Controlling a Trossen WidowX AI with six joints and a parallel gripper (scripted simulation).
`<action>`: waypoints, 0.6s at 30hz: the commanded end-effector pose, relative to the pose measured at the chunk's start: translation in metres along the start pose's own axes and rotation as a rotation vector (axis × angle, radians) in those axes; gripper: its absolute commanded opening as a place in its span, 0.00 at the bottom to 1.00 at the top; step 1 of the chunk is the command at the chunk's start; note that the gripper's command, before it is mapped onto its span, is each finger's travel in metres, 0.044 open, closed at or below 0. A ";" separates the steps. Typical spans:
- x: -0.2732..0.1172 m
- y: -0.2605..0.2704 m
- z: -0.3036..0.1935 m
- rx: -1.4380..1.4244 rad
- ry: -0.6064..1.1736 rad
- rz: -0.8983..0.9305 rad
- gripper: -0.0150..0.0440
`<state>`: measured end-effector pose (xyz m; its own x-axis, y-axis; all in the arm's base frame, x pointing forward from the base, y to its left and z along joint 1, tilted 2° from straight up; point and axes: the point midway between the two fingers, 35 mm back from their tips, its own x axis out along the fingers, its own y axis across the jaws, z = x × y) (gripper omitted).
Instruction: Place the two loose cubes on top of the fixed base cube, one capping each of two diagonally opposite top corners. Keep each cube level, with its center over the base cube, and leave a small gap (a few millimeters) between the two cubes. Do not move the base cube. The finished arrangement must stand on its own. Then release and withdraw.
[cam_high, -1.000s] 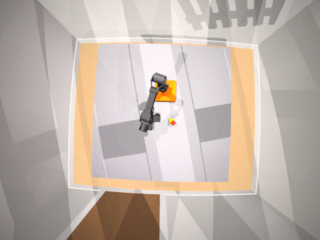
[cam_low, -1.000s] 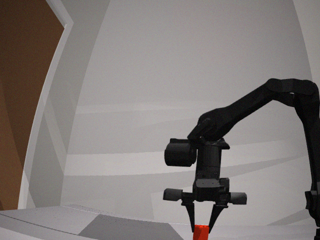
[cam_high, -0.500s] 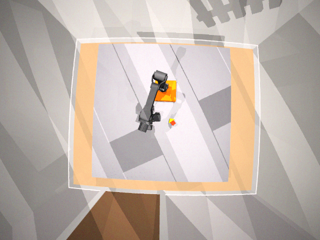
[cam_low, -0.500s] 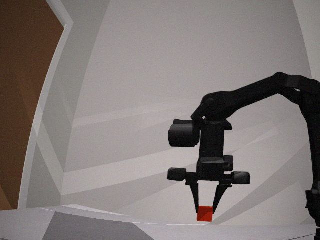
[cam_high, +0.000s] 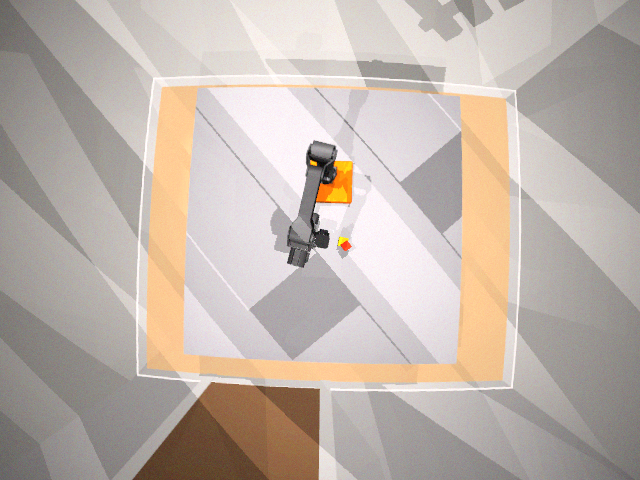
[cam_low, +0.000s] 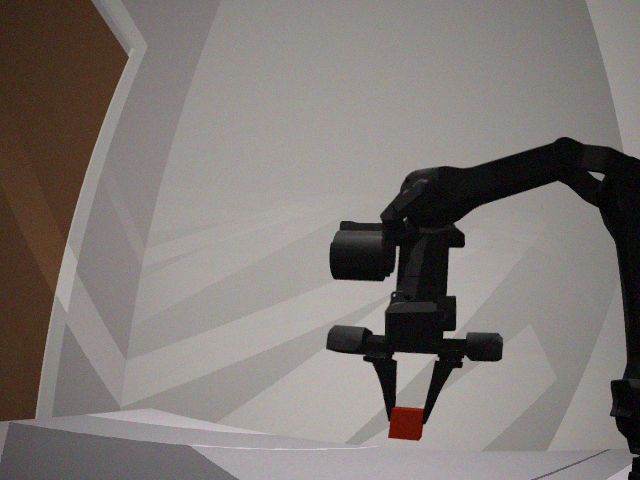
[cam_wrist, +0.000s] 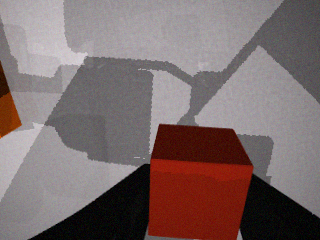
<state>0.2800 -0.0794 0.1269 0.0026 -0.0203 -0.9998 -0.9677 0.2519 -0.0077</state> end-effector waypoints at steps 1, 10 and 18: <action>0.000 0.001 0.014 0.073 0.001 0.001 0.43; 0.001 0.004 0.043 0.226 -0.002 0.001 0.43; 0.002 0.010 0.069 0.362 -0.004 0.002 0.43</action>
<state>0.2876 -0.0217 0.1240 0.0000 -0.0188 -0.9998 -0.8473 0.5310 -0.0100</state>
